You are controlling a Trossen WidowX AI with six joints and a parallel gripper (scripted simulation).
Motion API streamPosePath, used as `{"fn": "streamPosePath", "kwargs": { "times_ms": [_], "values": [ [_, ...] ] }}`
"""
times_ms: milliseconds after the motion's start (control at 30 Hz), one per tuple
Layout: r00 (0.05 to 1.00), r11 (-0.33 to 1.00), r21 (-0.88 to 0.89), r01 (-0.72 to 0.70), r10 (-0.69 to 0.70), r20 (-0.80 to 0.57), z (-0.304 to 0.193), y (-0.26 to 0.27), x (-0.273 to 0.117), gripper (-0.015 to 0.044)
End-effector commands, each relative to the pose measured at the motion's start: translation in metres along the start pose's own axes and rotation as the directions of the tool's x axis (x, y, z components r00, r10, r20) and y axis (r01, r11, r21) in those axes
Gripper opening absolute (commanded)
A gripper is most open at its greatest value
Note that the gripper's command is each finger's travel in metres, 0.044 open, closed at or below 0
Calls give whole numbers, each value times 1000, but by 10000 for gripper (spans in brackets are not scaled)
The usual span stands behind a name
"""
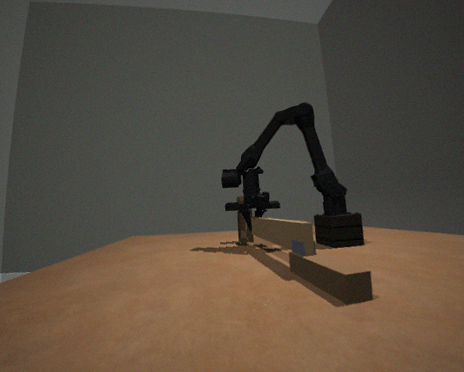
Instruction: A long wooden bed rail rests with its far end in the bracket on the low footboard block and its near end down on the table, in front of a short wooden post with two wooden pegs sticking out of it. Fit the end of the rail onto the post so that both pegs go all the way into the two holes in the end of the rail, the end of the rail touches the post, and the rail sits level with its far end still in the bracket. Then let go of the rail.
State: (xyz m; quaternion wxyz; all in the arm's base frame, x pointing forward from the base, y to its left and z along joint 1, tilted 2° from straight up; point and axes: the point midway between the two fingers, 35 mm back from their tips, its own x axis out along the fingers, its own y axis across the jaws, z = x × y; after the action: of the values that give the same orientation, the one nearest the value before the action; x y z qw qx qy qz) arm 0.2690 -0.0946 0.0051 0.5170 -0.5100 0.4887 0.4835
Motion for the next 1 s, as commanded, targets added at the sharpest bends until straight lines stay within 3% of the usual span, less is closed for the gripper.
{"fn": "streamPosePath", "kwargs": {
  "times_ms": [0, 833, 967],
  "values": [
    [1000, 1000, -3, 4, -4, -1, -2, -2, -1, 0],
    [1000, 1000, -3, 4, -4, -2, -10, -1, -1, 0],
    [1000, 1000, 0, 0, 0, 1, -8, 0, 0, 105]
  ]
}}
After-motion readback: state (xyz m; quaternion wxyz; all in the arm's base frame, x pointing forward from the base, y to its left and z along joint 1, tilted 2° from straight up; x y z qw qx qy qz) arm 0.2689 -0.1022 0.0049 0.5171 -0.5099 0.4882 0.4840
